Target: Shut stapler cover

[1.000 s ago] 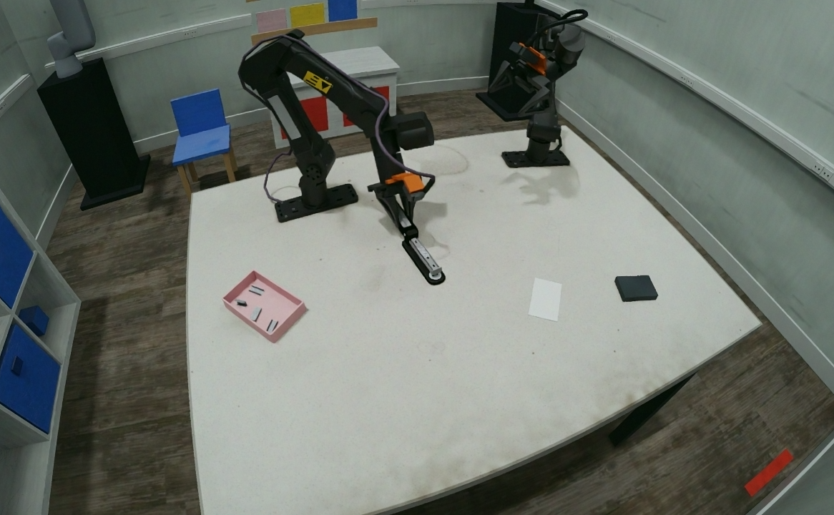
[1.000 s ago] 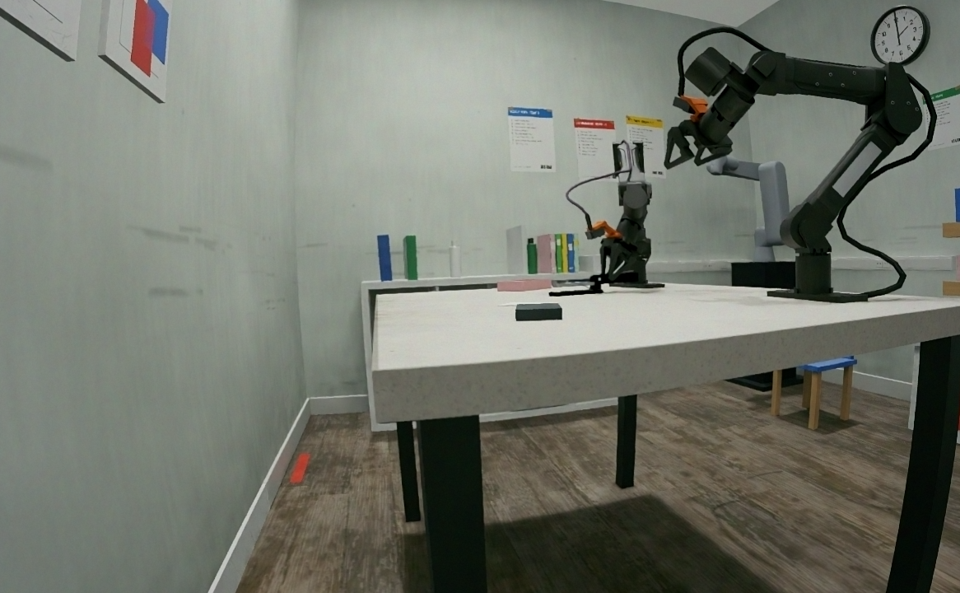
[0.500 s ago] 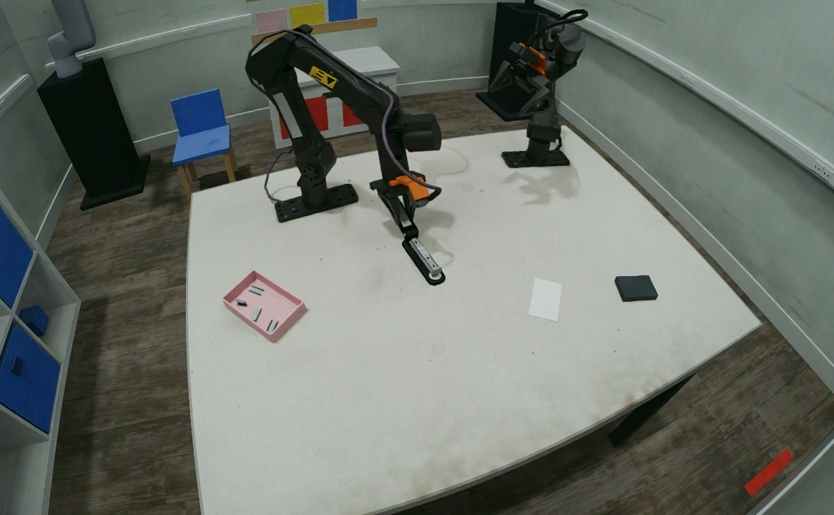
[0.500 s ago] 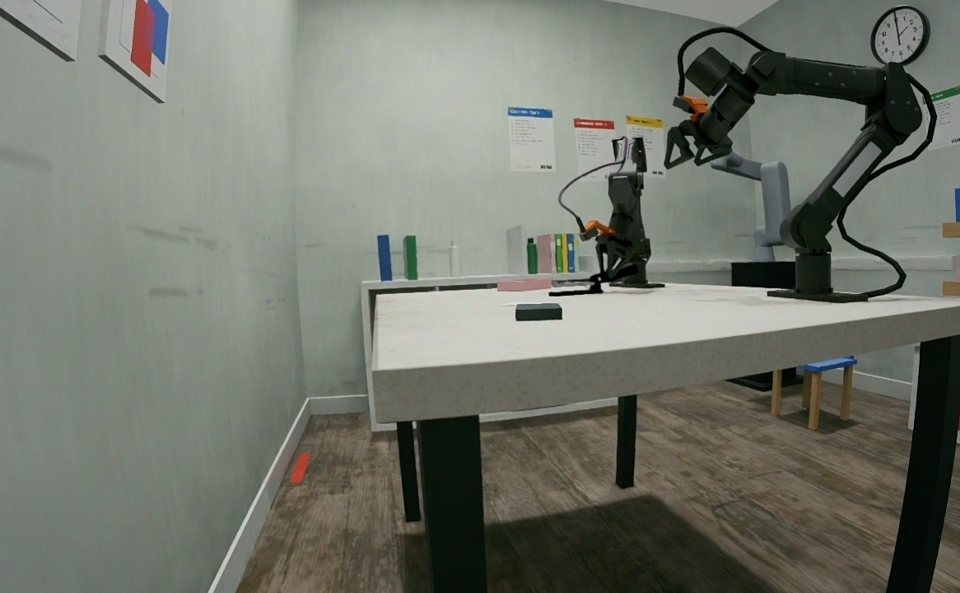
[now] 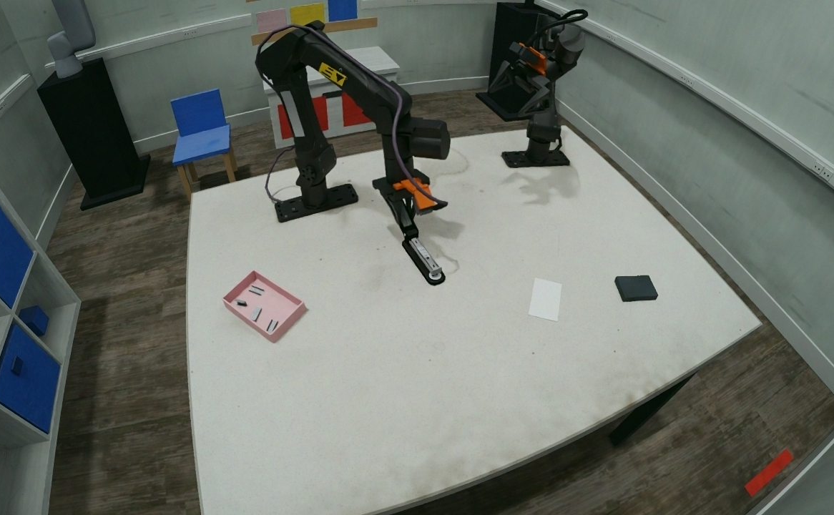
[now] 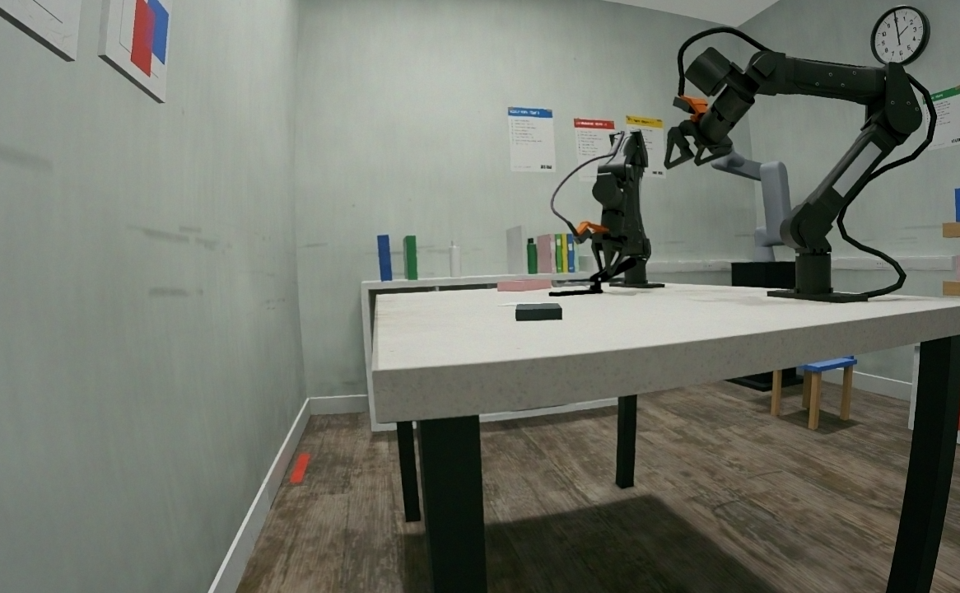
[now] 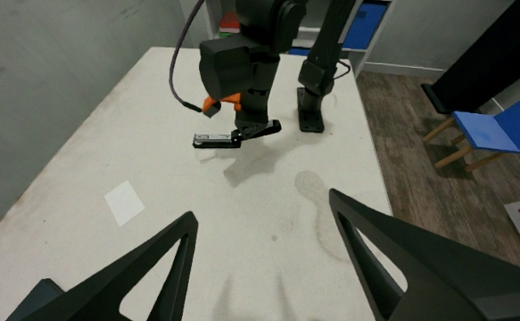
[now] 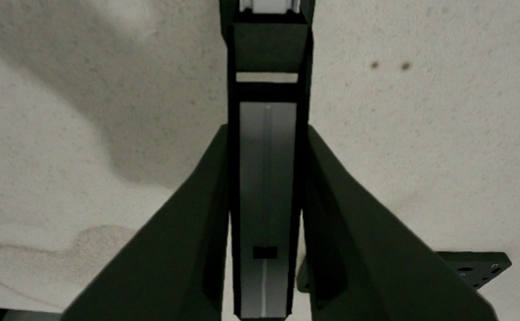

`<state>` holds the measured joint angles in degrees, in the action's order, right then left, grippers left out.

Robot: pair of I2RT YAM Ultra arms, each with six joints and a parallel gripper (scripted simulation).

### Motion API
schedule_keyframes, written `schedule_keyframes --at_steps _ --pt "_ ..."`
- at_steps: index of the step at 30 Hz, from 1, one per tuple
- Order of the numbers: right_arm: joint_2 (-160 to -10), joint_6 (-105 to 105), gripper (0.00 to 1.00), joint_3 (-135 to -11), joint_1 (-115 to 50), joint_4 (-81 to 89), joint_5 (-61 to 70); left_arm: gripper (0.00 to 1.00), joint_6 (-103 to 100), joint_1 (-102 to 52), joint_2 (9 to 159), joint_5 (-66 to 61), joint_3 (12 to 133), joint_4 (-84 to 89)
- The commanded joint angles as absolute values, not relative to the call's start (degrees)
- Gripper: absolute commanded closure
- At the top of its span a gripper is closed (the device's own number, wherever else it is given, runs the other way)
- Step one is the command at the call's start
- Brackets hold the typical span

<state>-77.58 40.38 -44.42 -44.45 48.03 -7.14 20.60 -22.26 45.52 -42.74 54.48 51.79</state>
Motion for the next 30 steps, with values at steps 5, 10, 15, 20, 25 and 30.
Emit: schedule_keyframes --at_steps 5,10,15,20,25,30 --pt "-81.0 37.8 1.0 -49.0 -41.6 52.3 -3.7 0.0 21.0 -21.8 45.6 -44.0 56.4 52.2" --pt "-84.1 35.8 1.0 -52.4 -39.5 55.8 -1.1 0.0 21.0 -21.8 45.6 -44.0 56.4 52.2" --pt "-87.0 34.1 1.0 -55.6 -37.7 58.9 1.1 0.0 21.0 -21.8 45.6 -44.0 56.4 52.2" --pt "-90.4 32.2 1.0 -59.1 -35.9 62.5 3.2 0.0 21.0 -21.8 45.6 -44.0 56.4 52.2" --pt "-92.3 31.2 1.0 -61.1 -35.0 64.4 4.3 0.0 21.0 -21.8 45.6 -44.0 56.4 52.2" --pt "-95.8 29.4 1.0 -64.6 -33.5 68.0 6.2 0.0 21.0 -21.8 45.6 -44.0 56.4 52.2"
